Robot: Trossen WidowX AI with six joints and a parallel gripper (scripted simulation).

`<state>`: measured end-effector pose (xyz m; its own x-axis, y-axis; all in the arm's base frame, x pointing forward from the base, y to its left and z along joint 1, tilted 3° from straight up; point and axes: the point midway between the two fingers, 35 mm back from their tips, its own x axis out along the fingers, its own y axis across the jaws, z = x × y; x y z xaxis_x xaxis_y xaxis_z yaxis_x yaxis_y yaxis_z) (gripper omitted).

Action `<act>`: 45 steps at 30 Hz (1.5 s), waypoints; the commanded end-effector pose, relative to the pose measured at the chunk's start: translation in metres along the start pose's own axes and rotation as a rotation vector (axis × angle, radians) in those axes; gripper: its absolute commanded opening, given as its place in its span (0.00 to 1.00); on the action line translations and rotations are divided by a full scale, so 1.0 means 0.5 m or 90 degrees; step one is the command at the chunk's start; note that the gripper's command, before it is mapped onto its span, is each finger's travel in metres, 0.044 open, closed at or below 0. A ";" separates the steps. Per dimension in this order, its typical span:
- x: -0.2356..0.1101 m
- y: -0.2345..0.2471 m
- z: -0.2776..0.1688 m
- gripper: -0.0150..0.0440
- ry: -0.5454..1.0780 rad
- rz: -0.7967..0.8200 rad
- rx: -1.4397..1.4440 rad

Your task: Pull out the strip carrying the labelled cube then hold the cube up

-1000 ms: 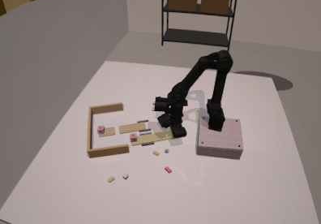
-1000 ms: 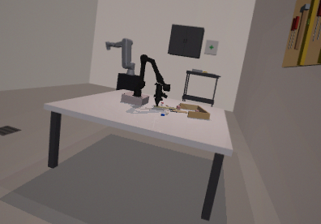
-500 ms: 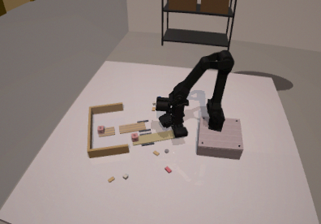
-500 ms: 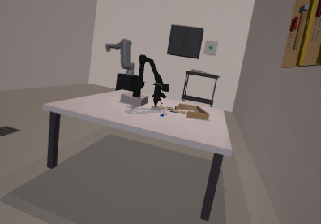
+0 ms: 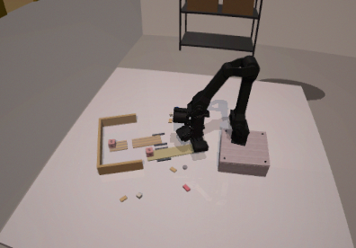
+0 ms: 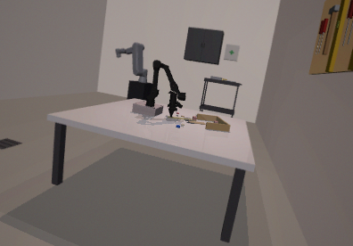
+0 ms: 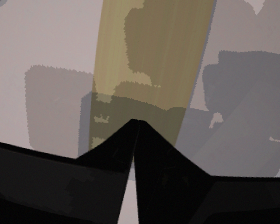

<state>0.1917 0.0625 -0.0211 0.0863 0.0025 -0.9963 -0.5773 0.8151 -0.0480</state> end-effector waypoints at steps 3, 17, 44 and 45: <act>0.007 0.004 -0.017 0.25 0.015 0.004 -0.002; -0.087 -0.001 0.004 0.25 0.015 0.004 -0.002; -0.113 -0.007 0.239 1.00 0.009 0.004 -0.015; -0.114 -0.008 0.247 1.00 0.009 0.004 -0.015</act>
<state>0.2806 0.1248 0.0439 0.0733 0.0053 -0.9973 -0.5991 0.7997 -0.0398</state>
